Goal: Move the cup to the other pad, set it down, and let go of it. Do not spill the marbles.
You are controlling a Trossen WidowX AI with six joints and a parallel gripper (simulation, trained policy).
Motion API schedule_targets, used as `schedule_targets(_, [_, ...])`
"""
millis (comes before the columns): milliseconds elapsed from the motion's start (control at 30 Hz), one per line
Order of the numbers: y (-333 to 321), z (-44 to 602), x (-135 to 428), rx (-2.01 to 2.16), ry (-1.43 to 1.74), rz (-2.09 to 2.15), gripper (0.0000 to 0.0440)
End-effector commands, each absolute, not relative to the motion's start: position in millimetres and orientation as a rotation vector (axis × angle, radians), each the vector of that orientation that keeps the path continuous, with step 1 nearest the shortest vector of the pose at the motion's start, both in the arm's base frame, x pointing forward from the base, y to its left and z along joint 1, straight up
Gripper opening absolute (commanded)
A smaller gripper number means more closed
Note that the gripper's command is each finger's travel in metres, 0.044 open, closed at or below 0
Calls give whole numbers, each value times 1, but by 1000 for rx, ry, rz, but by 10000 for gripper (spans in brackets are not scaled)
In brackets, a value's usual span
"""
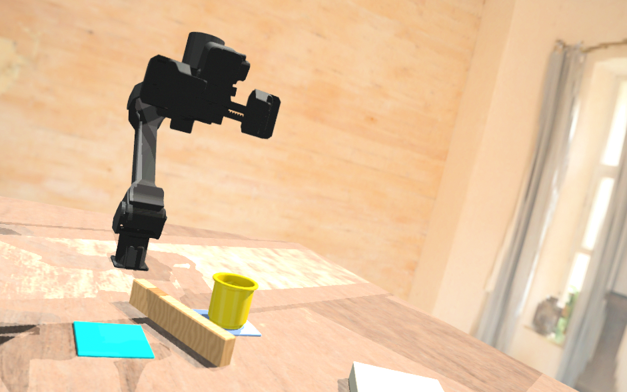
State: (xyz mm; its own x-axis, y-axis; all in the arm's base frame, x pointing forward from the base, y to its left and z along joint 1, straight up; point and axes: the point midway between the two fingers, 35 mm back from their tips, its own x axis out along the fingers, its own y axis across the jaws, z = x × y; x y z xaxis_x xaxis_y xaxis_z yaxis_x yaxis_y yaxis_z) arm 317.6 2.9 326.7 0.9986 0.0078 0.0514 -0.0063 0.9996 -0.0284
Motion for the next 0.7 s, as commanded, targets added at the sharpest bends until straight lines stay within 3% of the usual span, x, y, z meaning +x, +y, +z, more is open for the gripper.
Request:
schedule_targets(0, [4, 327, 317, -27, -50, 11, 374])
schedule_targets(333, [11, 326, 313, 9, 10, 41, 112])
schedule_targets(400, [13, 325, 313, 23, 29, 46, 76])
schedule_targets(533, [17, 324, 313, 60, 70, 62, 79])
schedule_targets(667, [23, 325, 313, 104, 110, 78, 111])
